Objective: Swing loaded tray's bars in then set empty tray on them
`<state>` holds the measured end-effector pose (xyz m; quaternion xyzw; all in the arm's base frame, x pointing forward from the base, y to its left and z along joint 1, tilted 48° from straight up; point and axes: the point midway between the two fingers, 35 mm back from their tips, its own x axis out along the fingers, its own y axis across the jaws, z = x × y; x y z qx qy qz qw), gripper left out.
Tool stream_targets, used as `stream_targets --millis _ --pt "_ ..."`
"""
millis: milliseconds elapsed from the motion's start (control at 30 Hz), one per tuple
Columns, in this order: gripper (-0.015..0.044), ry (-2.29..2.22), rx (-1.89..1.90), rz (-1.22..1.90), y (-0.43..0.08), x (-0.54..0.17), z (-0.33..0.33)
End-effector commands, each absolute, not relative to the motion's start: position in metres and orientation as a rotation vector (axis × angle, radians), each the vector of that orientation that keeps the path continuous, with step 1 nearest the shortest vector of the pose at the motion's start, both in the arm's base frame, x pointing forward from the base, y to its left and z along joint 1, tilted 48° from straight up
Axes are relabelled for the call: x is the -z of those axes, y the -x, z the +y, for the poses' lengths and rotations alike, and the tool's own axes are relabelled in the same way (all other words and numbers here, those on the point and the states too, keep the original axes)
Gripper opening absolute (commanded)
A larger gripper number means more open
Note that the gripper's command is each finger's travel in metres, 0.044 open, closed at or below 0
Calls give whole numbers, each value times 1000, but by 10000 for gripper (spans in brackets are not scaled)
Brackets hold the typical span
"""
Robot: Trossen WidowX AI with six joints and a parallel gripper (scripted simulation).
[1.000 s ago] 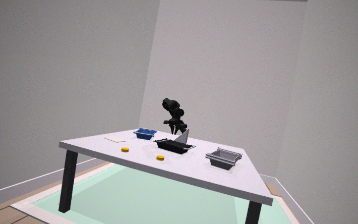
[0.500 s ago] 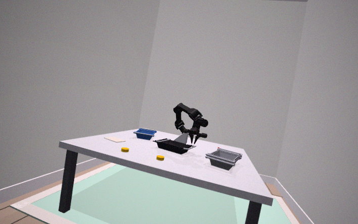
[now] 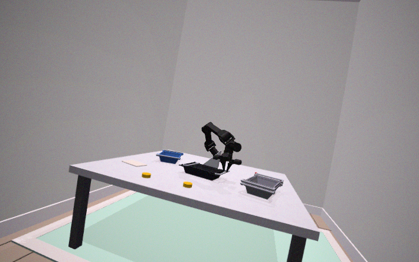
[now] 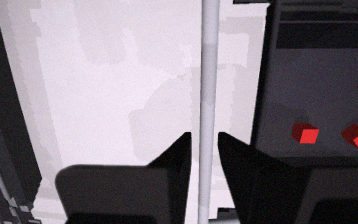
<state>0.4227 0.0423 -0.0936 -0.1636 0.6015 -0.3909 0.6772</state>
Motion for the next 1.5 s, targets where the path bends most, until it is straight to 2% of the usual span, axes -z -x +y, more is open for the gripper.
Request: stream_targets --millis 0,233,633,1233,1467 --pt "88 377 880 1349 -422 105 29" --pt "88 378 881 1349 -420 111 21" --pt "88 378 880 1350 -413 72 28" --pt "88 382 883 1350 -396 51 -17" --pt "88 380 881 1351 -398 35 4"
